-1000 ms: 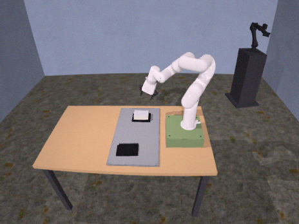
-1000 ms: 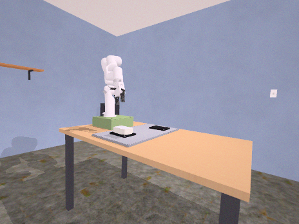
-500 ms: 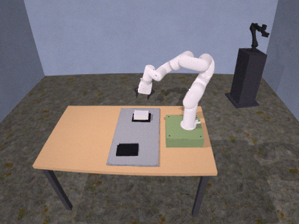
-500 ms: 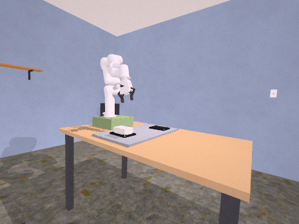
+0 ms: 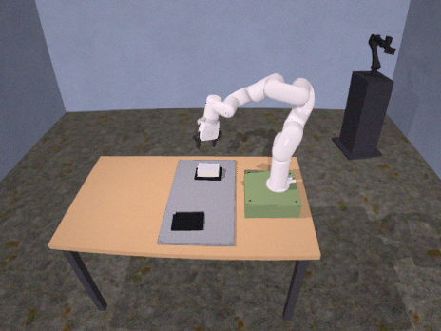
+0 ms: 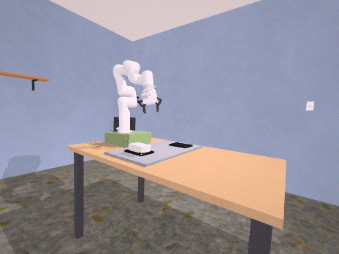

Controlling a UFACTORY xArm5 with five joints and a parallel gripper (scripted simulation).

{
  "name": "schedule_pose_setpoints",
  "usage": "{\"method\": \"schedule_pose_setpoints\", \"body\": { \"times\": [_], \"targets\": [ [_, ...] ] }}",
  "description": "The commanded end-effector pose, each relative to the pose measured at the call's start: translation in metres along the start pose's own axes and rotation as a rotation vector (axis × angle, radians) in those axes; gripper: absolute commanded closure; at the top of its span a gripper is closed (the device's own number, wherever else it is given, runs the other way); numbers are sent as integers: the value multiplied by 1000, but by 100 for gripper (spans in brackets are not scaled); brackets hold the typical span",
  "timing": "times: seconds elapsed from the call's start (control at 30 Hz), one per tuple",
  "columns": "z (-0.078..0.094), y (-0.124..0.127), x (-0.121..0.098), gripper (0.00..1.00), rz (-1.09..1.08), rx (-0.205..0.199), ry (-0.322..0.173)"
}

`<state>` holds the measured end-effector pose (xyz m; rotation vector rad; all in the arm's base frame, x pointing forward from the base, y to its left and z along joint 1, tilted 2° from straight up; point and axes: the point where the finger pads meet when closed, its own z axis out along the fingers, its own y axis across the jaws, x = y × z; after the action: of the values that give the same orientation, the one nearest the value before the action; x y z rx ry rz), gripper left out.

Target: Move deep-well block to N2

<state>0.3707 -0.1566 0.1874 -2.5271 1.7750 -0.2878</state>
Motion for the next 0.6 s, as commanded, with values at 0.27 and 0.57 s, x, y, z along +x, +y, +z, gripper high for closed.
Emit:
{"method": "schedule_pose_setpoints", "body": {
  "times": [0.27,0.57],
  "targets": [
    [-16,-32,-29,0,-324,-19,-49],
    [-32,-55,-59,0,-613,-31,-94]
  ]
}}
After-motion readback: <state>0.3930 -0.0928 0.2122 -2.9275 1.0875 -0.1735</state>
